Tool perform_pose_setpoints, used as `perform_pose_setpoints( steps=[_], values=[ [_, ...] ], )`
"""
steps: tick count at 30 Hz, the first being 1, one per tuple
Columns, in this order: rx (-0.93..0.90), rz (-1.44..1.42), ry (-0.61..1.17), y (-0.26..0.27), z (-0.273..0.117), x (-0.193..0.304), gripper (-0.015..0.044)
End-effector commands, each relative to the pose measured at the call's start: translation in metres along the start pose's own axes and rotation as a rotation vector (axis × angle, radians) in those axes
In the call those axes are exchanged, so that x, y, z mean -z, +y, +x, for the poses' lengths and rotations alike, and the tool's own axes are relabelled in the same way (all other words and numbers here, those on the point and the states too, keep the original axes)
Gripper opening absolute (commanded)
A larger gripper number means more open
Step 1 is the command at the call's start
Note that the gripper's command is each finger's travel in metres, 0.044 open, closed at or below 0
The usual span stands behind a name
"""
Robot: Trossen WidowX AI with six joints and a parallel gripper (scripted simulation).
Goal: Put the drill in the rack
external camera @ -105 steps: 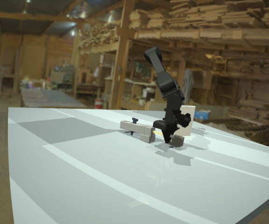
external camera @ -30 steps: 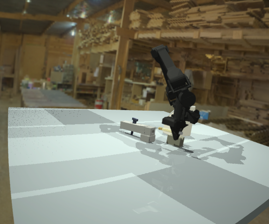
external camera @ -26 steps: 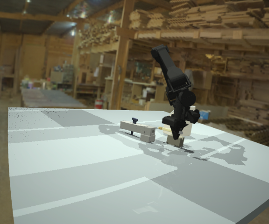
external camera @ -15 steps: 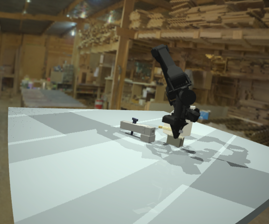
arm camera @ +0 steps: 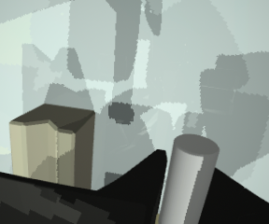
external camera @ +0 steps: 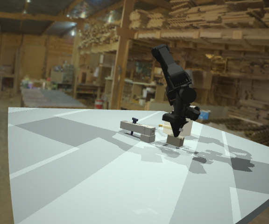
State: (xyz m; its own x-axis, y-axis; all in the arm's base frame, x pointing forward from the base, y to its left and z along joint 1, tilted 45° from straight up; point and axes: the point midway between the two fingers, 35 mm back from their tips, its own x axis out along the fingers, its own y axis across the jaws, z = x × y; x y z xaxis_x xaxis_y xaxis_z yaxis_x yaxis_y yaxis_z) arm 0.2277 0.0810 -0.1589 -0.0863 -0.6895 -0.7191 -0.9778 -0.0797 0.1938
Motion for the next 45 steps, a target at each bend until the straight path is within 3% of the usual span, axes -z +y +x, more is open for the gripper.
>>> perform_pose_setpoints(
  steps=[1, 15, 45],
  values=[
    [0.000, 0.007, -0.004, -0.001, -0.003, 0.000, 0.0000],
    [0.000, 0.007, -0.004, -0.001, -0.009, 0.000, 0.0000],
    [-0.002, 0.005, -0.006, 0.048, 0.000, -0.010, 0.0000]
  ],
)
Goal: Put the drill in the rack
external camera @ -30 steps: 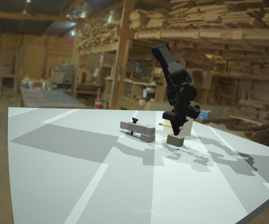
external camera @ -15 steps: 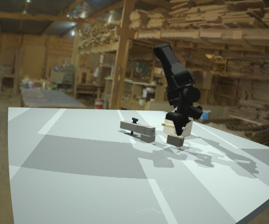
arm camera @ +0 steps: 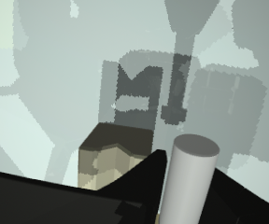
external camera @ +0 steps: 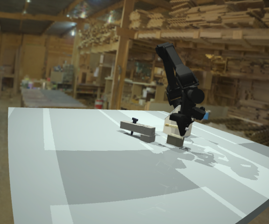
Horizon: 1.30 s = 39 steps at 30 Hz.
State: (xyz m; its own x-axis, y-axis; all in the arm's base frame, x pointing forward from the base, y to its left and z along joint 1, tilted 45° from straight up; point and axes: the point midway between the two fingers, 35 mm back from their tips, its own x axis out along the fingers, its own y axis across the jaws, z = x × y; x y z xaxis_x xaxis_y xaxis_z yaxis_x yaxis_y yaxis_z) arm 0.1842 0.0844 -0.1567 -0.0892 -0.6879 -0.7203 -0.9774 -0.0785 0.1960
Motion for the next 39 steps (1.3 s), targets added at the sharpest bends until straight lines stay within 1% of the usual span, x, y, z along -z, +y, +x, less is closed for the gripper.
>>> perform_pose_setpoints(
  steps=[1, 16, 22, 39],
  values=[
    [0.000, 0.005, -0.003, 0.007, 0.000, -0.001, 0.0000],
    [-0.001, 0.004, -0.004, 0.031, 0.001, -0.006, 0.0000],
    [-0.001, 0.004, -0.004, 0.029, 0.013, -0.006, 0.0000],
    [-0.001, 0.004, -0.003, 0.031, 0.029, -0.006, 0.0000]
  ],
)
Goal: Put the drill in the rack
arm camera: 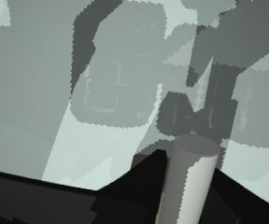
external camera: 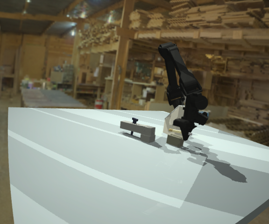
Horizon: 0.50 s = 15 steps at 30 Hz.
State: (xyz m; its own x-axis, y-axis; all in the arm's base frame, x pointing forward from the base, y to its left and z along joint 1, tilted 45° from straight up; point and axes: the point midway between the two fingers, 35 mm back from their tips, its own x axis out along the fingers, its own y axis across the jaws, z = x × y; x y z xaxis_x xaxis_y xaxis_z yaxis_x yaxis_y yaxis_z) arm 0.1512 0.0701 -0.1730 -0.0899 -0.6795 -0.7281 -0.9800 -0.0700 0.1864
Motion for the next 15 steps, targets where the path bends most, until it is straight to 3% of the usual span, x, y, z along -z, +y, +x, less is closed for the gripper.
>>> perform_pose_setpoints(
  steps=[1, 15],
  values=[
    [-0.002, -0.009, 0.008, 0.001, 0.005, 0.001, 0.0000],
    [-0.002, -0.008, 0.009, 0.000, 0.019, 0.000, 0.0000]
  ],
)
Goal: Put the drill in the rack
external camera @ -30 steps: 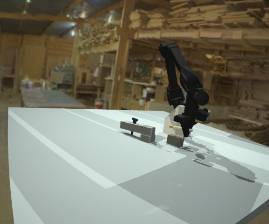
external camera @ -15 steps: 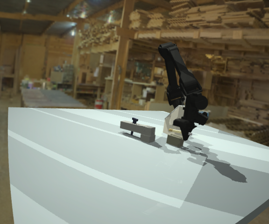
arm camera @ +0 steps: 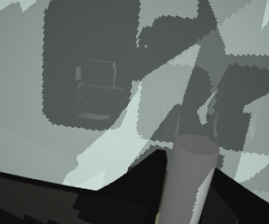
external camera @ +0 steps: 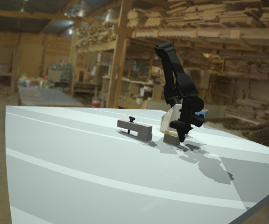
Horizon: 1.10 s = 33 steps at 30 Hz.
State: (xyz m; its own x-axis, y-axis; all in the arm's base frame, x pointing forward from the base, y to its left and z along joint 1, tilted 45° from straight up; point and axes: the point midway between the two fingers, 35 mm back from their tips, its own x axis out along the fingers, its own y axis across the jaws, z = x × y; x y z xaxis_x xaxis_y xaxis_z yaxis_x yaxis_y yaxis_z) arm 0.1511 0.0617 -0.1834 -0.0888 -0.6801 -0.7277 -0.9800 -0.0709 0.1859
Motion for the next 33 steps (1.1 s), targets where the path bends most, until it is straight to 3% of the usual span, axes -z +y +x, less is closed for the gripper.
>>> perform_pose_setpoints(
  steps=[1, 33],
  values=[
    [-0.003, -0.008, 0.008, 0.001, 0.006, 0.001, 0.0000],
    [-0.003, -0.008, 0.009, 0.003, 0.018, 0.003, 0.0000]
  ],
)
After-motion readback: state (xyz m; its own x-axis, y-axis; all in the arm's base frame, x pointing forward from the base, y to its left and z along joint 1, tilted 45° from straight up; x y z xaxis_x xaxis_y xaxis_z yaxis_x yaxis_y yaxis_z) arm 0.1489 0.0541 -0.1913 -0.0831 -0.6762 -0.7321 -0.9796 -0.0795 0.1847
